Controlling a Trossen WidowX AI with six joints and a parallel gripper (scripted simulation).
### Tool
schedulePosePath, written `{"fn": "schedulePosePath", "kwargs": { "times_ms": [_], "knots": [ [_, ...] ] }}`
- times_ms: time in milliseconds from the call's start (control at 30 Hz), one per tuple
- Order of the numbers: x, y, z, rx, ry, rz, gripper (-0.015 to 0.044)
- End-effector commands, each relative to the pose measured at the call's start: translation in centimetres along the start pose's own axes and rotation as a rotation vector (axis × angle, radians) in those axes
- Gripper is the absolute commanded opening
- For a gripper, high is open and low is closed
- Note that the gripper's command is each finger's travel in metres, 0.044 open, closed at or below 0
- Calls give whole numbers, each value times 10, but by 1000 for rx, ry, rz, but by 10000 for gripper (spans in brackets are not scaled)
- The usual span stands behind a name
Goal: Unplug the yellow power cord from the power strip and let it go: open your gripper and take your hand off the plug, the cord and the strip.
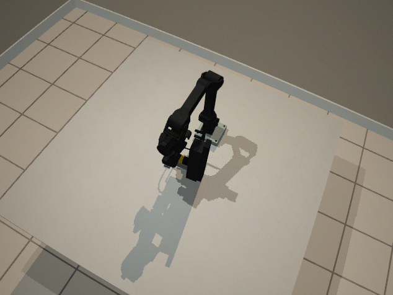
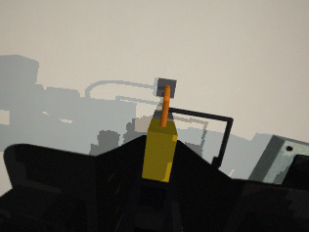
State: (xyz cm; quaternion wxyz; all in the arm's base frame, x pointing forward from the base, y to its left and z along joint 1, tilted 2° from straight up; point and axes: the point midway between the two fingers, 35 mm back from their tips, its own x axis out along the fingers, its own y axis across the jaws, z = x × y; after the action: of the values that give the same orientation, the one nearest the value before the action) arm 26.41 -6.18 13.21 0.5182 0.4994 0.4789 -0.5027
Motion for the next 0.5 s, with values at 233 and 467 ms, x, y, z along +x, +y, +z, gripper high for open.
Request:
{"fn": "schedulePosePath", "kwargs": {
  "times_ms": [233, 467],
  "knots": [
    [0, 0, 1, -2, 0, 1, 0],
    [0, 2, 10, -1, -1, 1, 0]
  ]
}}
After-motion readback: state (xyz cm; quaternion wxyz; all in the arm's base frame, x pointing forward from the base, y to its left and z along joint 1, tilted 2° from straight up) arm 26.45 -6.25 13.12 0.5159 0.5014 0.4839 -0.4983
